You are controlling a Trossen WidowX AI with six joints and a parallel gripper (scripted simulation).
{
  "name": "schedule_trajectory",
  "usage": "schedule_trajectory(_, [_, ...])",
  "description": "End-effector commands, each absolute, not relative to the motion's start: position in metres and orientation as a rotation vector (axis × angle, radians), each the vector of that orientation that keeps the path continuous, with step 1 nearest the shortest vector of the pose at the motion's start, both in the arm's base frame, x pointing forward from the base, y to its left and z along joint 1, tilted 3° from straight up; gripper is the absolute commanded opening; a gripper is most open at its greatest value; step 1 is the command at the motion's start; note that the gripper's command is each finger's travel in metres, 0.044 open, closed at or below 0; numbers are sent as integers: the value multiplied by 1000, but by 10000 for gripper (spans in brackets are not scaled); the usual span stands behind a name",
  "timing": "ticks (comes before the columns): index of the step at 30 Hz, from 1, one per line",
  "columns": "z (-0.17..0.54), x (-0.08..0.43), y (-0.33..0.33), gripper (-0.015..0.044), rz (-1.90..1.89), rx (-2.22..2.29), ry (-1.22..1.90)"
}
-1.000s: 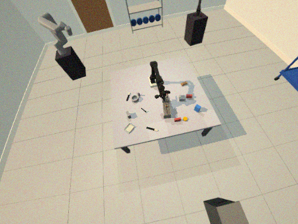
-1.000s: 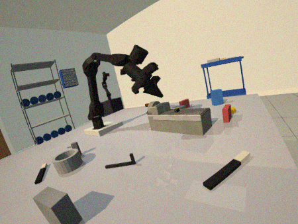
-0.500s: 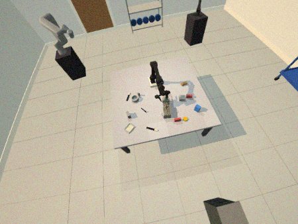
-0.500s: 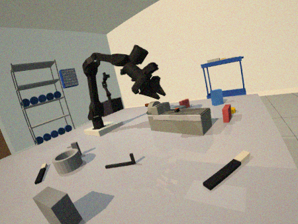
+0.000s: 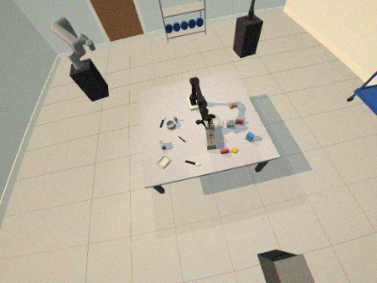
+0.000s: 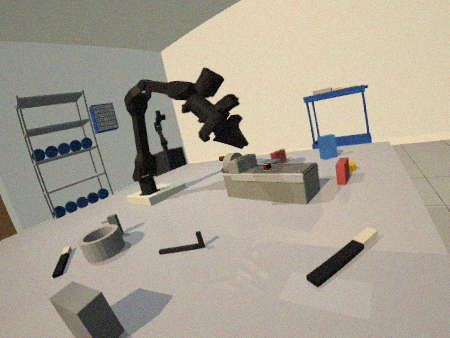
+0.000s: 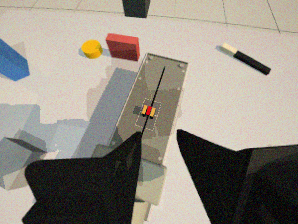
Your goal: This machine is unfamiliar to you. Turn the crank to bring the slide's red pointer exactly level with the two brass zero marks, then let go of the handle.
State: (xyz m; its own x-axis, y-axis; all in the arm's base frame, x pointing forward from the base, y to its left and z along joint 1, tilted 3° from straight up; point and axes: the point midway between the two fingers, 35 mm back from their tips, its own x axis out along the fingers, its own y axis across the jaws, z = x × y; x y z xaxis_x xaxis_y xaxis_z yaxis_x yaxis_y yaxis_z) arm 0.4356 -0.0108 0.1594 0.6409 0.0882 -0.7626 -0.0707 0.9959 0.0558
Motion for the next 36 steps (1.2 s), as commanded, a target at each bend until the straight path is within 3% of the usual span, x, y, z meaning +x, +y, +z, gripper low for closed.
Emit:
schedule_trajectory(1, [159,436,-11,72,91,22,871])
schedule_trajectory(4, [159,436,-11,0,91,22,871])
schedule_trajectory(22, [159,436,-11,0,91,22,870])
schedule_trajectory(36, [159,436,-11,368,91,22,870])
